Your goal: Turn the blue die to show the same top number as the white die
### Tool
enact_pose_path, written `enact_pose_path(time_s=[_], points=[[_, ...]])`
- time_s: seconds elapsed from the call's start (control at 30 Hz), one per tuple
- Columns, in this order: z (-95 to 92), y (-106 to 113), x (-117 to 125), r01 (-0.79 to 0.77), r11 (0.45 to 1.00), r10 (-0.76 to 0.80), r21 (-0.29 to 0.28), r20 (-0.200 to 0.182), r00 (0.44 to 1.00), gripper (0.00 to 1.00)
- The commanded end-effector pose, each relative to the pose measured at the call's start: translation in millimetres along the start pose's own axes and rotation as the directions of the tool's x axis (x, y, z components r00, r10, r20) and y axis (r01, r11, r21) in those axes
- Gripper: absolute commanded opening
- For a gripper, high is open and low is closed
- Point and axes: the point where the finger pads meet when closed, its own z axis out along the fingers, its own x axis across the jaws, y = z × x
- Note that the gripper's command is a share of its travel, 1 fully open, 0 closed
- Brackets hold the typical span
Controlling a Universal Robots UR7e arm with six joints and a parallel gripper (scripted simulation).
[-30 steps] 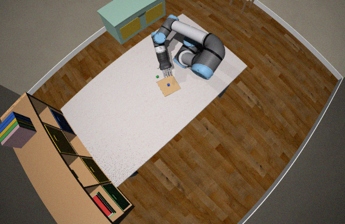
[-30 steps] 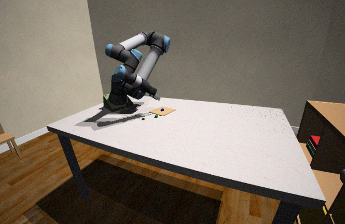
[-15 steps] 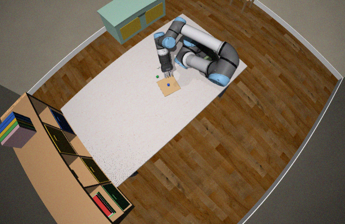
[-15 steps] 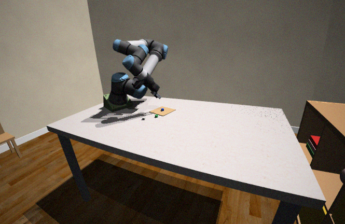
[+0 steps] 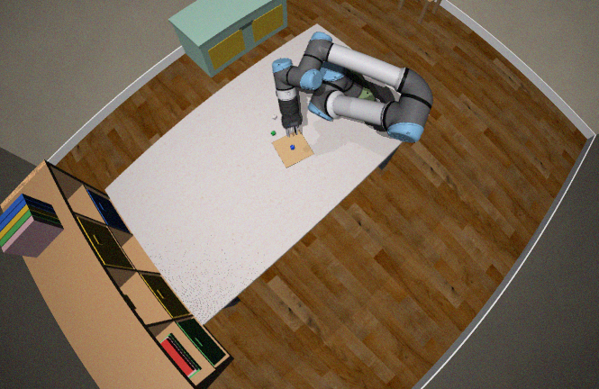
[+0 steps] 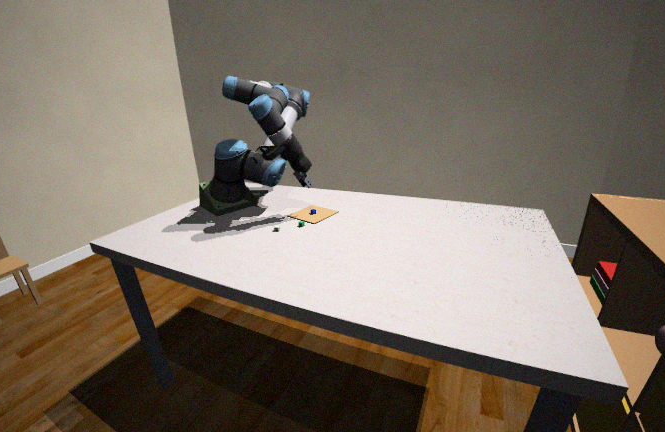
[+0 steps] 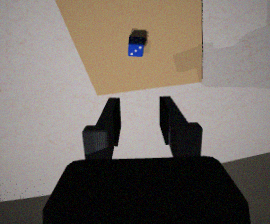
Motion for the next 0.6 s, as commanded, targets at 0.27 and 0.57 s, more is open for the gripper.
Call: enact_pose_path(time_s=[0.27, 0.57], points=[[0.1, 6.7, -0.7, -0.012, 0.979, 0.024, 0.202, -0.057, 0.998, 0.64], [-0.1, 9.6, -1.6, -0.009, 0.969, 0.023, 0.246, -0.053, 0.998, 0.64]])
